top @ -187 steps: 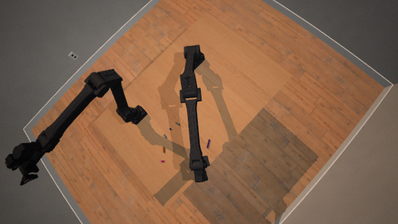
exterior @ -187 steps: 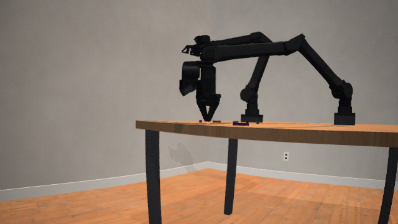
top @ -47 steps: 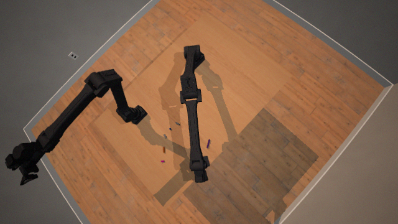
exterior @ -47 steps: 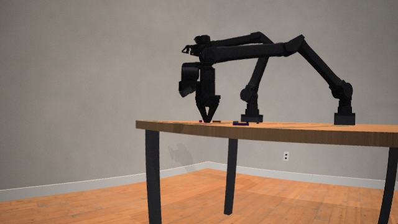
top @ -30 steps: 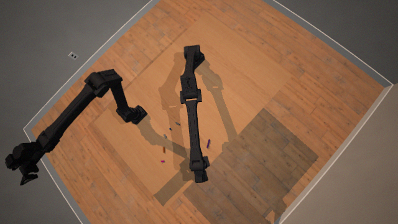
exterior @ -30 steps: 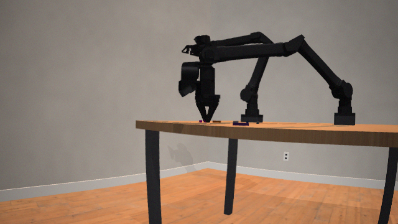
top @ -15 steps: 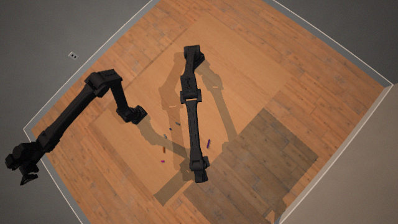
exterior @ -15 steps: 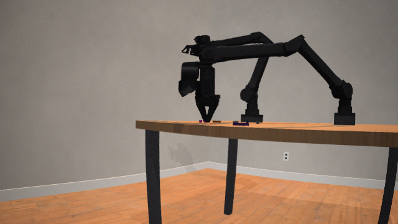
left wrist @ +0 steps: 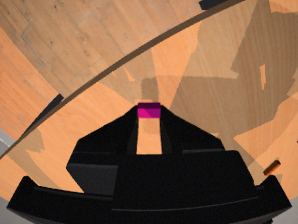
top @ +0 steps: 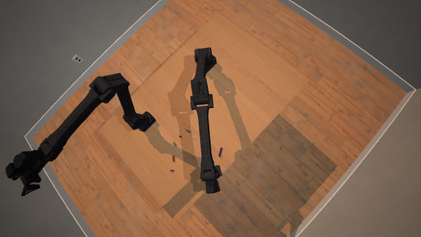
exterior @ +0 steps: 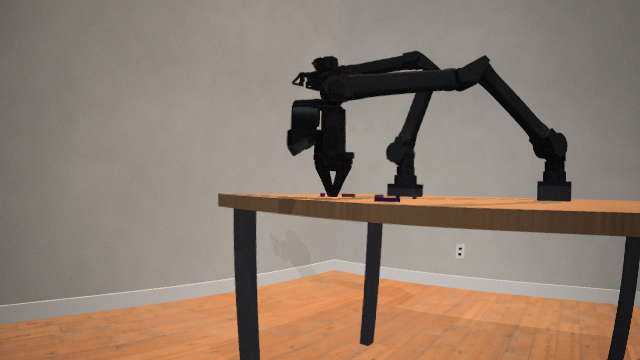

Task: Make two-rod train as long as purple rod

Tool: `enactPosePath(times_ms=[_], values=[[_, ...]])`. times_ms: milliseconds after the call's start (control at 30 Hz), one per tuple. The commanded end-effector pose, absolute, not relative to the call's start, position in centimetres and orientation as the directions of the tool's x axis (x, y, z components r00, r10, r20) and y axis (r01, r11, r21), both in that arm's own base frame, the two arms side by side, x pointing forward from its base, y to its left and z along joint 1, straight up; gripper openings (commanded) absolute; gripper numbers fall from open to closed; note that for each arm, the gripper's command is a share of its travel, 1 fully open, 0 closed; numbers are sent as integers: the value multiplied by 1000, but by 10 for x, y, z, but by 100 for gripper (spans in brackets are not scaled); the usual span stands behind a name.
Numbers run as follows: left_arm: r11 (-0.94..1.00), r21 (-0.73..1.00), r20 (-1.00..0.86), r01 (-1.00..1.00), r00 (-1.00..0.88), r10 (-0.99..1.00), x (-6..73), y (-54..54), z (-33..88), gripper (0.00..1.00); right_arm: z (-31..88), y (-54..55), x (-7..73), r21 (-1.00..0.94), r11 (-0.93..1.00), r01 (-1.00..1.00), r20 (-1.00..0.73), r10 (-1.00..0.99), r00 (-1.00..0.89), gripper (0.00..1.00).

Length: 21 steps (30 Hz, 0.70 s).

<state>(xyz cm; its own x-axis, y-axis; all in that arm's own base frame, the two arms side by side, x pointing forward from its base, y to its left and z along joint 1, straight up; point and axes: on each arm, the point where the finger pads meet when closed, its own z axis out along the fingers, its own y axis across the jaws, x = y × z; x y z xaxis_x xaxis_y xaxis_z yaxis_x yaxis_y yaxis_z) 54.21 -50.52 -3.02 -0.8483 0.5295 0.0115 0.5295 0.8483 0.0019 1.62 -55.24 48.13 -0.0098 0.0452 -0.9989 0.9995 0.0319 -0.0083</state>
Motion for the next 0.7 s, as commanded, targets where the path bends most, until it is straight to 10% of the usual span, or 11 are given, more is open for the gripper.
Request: enactPosePath(times_ms=[0,667], values=[[848,-9,-43,530,-847,529,549,-527,-4,15,501,-545,9,0,18,1000,-1000,0,0,100],[848,-11,-52,530,-847,529,550,-528,-5,15,501,-545,9,0,18,1000,-1000,0,0,100]])
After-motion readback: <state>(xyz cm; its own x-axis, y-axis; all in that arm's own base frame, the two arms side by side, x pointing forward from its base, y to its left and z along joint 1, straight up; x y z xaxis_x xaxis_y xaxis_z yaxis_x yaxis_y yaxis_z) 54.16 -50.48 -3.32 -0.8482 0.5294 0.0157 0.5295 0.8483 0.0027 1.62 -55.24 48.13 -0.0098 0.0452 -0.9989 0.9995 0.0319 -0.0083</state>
